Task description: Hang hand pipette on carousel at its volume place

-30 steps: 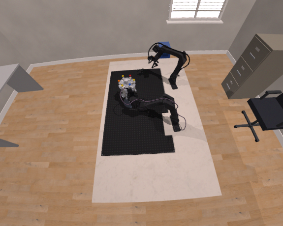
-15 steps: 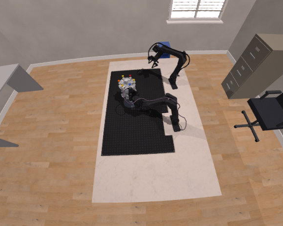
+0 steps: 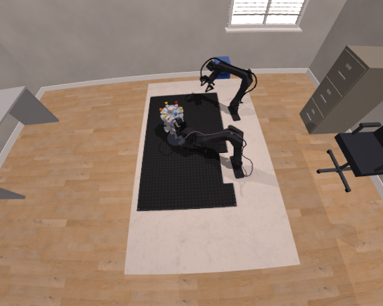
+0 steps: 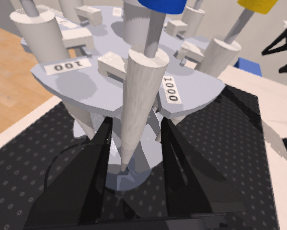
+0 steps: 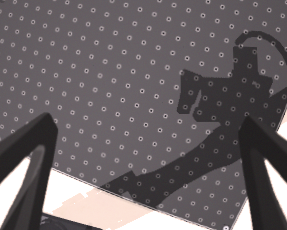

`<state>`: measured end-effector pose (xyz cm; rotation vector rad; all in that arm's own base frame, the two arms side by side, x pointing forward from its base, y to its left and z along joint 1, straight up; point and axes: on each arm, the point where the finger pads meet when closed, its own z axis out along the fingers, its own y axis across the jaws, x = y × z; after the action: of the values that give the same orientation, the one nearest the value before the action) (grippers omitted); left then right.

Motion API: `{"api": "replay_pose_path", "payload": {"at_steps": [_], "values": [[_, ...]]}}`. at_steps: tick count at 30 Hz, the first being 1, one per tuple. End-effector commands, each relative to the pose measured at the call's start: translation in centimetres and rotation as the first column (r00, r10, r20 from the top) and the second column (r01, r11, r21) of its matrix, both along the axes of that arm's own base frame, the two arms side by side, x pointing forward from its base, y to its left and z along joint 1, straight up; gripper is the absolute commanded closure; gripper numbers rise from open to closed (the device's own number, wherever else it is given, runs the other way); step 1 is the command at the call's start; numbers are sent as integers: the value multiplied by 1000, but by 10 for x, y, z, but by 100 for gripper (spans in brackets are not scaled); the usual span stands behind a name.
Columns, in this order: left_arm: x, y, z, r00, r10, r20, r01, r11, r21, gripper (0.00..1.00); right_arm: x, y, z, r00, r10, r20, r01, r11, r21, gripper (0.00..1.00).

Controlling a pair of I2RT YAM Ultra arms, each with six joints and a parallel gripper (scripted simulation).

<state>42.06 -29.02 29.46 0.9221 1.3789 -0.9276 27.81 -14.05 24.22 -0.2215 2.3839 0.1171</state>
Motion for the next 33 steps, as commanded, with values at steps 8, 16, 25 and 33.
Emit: {"api": "replay_pose_path", "payload": {"at_steps": [8,16,25,33], "values": [[4,3,30,983,170,64,-168,985,-36,50,4,-4,11,999,5,47,-4,1000,-22,0],[6,1,19,985,168,37,-167,986,-19,50,4,-4,11,999,5,47,-4,1000,-22,0],[-1,-3,34,941,333,58,-330,942,-52,50,4,-4,11,999,5,47,-4,1000,-22,0],[5,0,20,939,342,32,-342,940,-24,50,4,-4,11,999,5,47,-4,1000,-22,0]]}}
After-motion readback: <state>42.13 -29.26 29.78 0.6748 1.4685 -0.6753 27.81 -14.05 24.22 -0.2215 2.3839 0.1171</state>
